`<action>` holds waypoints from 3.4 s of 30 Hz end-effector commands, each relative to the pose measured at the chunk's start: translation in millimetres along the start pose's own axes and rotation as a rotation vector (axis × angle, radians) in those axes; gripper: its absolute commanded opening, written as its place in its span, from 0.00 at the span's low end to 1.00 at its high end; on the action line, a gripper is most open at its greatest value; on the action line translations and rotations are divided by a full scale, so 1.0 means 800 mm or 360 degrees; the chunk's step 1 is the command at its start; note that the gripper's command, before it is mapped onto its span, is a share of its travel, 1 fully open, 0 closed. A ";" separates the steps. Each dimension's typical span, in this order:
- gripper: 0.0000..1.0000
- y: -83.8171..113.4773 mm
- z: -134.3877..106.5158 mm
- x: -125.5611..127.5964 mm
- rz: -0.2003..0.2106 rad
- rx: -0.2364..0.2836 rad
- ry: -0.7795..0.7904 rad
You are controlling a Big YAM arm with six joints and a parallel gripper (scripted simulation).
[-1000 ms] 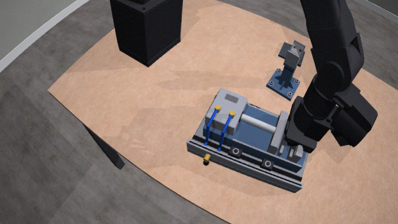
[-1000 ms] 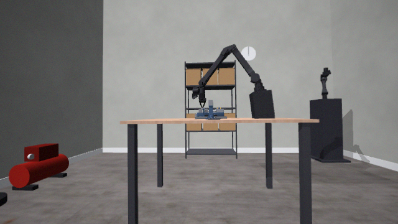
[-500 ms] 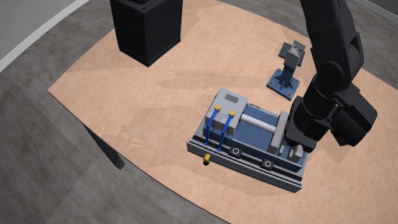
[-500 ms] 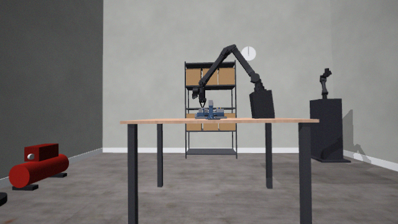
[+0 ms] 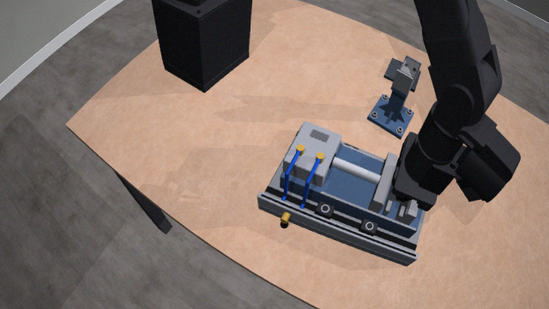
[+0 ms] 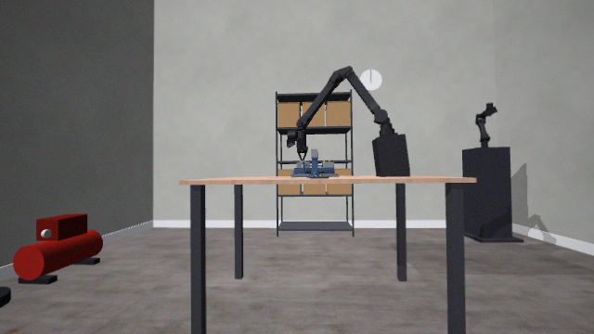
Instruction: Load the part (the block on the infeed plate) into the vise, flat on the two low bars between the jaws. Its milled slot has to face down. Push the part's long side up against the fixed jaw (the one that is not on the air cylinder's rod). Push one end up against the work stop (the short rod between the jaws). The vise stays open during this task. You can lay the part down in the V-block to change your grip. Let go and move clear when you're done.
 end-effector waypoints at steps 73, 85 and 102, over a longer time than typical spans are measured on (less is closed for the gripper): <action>0.00 0.066 0.015 -0.054 -0.0054 -0.0085 0.0012; 0.00 0.099 0.016 -0.054 -0.0058 -0.0090 0.0012; 0.00 0.098 0.004 -0.046 -0.0030 -0.0051 0.0010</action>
Point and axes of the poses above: the point where the finger pads meet when closed, its own y axis back along the fingers, its own x axis across the jaws, z = x × y, the point moved 7 cm from there along y, back along the fingers, and after that the axes turned 9 degrees about y, right-handed, at the moved point
